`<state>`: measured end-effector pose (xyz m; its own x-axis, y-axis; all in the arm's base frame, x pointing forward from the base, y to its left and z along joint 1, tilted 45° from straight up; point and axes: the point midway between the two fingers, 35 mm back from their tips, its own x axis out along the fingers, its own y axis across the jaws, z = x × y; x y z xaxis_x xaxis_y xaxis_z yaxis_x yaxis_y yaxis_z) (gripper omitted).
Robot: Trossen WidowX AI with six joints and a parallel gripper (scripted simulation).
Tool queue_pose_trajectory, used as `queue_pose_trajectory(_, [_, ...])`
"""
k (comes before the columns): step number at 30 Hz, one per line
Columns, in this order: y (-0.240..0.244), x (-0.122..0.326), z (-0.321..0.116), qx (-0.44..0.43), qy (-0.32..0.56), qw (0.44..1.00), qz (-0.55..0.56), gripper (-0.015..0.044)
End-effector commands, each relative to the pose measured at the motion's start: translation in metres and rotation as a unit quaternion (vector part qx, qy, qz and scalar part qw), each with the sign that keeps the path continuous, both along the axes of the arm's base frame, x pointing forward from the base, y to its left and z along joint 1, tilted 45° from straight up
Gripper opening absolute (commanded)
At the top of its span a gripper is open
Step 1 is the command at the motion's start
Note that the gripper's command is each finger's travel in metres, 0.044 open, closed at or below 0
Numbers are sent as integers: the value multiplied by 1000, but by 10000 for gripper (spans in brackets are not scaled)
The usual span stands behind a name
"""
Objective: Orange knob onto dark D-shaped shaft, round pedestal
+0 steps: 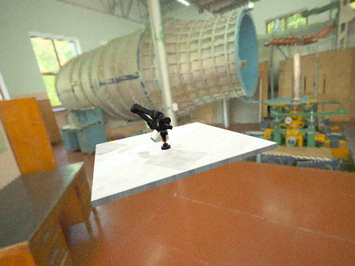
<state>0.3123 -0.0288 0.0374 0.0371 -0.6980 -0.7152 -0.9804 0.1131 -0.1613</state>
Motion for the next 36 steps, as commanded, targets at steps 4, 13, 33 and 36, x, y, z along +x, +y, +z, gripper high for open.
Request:
queue_pose_trajectory(4, [3,1,1,-3,41,998,45,0])
queue_pose_trajectory(13, [1,1,-1,-4,71,995,75,0])
queue_pose_trajectory(33, [-1,1,-1,-5,71,995,75,0])
queue_pose_trajectory(36, [1,1,0,-4,71,995,75,0])
